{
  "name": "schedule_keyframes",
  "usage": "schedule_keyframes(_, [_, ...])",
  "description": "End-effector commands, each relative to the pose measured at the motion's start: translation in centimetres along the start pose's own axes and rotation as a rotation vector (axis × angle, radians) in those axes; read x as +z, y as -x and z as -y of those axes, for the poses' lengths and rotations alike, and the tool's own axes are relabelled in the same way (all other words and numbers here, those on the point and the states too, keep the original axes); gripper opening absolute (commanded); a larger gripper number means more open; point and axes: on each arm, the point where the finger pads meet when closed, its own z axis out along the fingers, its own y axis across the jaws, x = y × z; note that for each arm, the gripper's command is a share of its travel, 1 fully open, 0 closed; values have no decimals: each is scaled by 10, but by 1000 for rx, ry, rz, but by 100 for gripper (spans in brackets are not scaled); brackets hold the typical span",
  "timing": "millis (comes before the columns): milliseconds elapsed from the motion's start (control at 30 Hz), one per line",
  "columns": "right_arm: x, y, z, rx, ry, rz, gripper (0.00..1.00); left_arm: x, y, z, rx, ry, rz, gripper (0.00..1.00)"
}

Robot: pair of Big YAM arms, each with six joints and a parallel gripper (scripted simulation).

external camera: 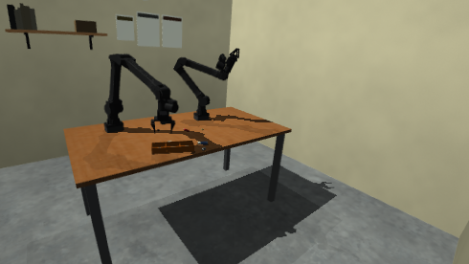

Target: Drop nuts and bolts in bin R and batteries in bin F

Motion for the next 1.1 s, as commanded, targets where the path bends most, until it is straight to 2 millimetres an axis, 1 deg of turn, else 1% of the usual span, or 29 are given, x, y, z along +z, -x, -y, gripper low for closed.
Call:
schedule_keyframes(0, [-13, 49, -33, 7, 59, 68, 100, 1, 11, -4, 16, 6, 32, 100])
schedule_keyframes(100, [0, 65, -48, -1, 59, 68, 100, 1, 11, -4, 16, 6, 32, 100])
schedule_keyframes(233, [16, 84, -61, 3, 42, 50, 100, 1, 11, -4, 16, 6, 32, 100])
schedule_keyframes(367, [16, 85, -62, 6, 42, 50, 100, 1, 11, -4, 16, 6, 32, 100])
schedule_keyframes(400, [-13, 86, -65, 2, 74, 85, 100, 1, 11, -4, 16, 6, 32, 100])
schedule_keyframes(567, [-16, 87, -66, 1, 74, 85, 100, 1, 11, -4, 16, 6, 32, 100])
schedule_keyframes(600, [-17, 87, -66, 1, 74, 85, 100, 1, 11, -4, 16, 6, 32, 100])
schedule_keyframes(633, [0, 86, -66, 1, 55, 64, 100, 1, 11, -4, 16, 6, 32, 100])
schedule_keyframes(667, [10, 86, -65, 1, 44, 51, 100, 1, 11, -4, 16, 6, 32, 100])
schedule_keyframes(700, [11, 86, -65, 1, 43, 50, 100, 1, 11, -4, 16, 6, 32, 100])
schedule_keyframes(800, [4, 87, -65, 2, 50, 59, 100, 1, 11, -4, 16, 6, 32, 100])
schedule_keyframes(1067, [4, 88, -64, 3, 50, 59, 100, 1, 11, -4, 16, 6, 32, 100])
